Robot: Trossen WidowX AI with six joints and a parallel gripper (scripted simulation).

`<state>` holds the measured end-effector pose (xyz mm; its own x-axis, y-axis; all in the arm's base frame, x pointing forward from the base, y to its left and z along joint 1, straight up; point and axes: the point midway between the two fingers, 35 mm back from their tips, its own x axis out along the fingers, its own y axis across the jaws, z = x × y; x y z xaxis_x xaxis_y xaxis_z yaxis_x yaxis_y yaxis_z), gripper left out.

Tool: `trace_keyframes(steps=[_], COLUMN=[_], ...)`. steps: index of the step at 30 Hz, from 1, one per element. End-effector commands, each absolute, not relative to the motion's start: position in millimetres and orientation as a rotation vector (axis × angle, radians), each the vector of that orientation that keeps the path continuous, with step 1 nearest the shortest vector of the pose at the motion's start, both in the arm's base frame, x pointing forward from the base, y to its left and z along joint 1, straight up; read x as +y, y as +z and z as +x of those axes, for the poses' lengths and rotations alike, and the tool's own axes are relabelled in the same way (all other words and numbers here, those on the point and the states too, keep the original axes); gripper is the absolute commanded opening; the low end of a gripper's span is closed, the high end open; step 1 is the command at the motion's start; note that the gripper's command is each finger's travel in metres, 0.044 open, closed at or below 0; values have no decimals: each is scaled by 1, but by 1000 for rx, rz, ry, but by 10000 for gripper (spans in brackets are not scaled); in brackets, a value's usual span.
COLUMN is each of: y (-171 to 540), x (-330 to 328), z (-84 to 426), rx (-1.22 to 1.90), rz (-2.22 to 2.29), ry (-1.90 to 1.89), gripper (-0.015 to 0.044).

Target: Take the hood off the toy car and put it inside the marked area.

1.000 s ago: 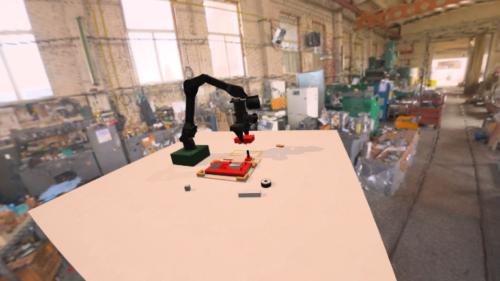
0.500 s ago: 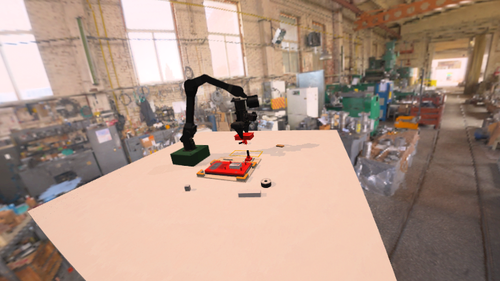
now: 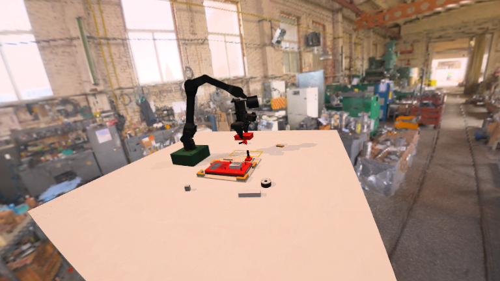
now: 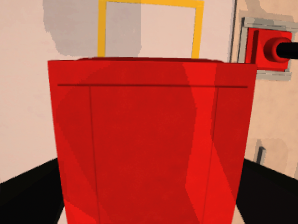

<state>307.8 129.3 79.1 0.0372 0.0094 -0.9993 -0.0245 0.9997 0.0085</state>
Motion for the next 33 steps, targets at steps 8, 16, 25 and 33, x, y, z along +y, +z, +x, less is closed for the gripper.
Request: trace_keyframes(steps=[8,16,25,33], y=[71,66,61,56], x=[130,130,130,130], z=[307,308,308,309], rx=[1539,1539,1539,1538], rz=[-8,-8,-8,-8], ry=[22,22,22,22], gripper=[0,0,0,0])
